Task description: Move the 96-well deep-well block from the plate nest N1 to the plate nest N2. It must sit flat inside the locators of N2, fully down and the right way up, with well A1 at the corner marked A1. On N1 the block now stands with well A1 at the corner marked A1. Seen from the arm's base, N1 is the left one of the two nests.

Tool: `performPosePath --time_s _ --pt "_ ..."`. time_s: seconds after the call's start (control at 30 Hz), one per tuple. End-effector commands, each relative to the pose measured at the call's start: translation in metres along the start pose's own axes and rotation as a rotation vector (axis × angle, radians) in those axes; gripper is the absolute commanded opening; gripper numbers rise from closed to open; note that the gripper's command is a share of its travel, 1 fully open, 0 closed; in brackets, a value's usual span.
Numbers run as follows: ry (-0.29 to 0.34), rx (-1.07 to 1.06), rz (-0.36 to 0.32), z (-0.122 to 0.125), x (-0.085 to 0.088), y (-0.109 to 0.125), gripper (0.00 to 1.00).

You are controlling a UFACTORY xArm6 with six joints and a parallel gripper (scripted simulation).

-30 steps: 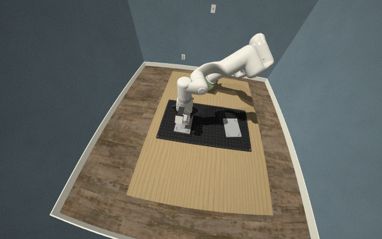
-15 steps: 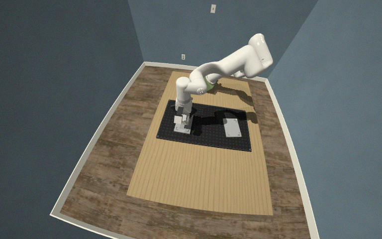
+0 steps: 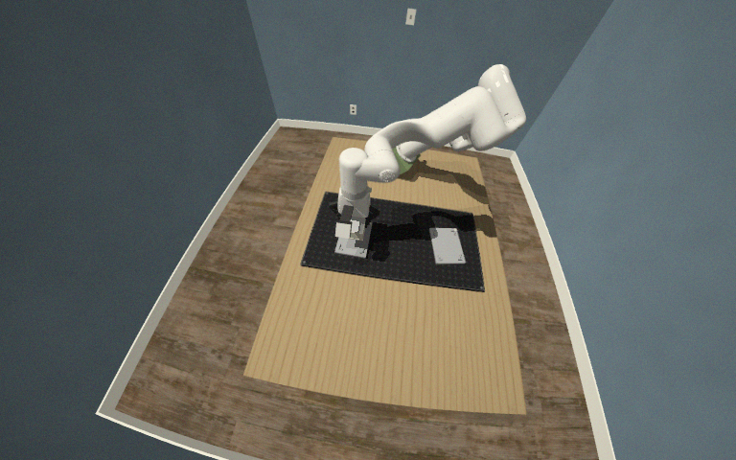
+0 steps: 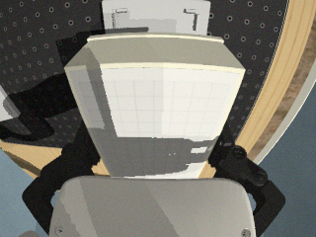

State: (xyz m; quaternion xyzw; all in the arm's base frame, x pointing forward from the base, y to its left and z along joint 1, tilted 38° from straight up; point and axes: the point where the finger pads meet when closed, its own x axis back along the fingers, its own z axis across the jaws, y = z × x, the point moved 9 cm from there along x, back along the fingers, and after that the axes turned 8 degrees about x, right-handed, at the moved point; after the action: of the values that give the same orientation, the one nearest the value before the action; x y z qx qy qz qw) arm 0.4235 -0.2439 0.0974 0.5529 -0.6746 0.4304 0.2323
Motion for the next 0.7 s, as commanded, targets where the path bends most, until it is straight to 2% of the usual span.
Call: performPosePath --time_s 0.0,0.17,0.67 --pt "0.003 0.001 0.003 0.0 0.002 -0.001 0.0" --pt "0.003 0.001 0.003 0.0 0.002 -0.001 0.0" --pt "0.003 0.001 0.003 0.0 -0.02 -0.001 0.0"
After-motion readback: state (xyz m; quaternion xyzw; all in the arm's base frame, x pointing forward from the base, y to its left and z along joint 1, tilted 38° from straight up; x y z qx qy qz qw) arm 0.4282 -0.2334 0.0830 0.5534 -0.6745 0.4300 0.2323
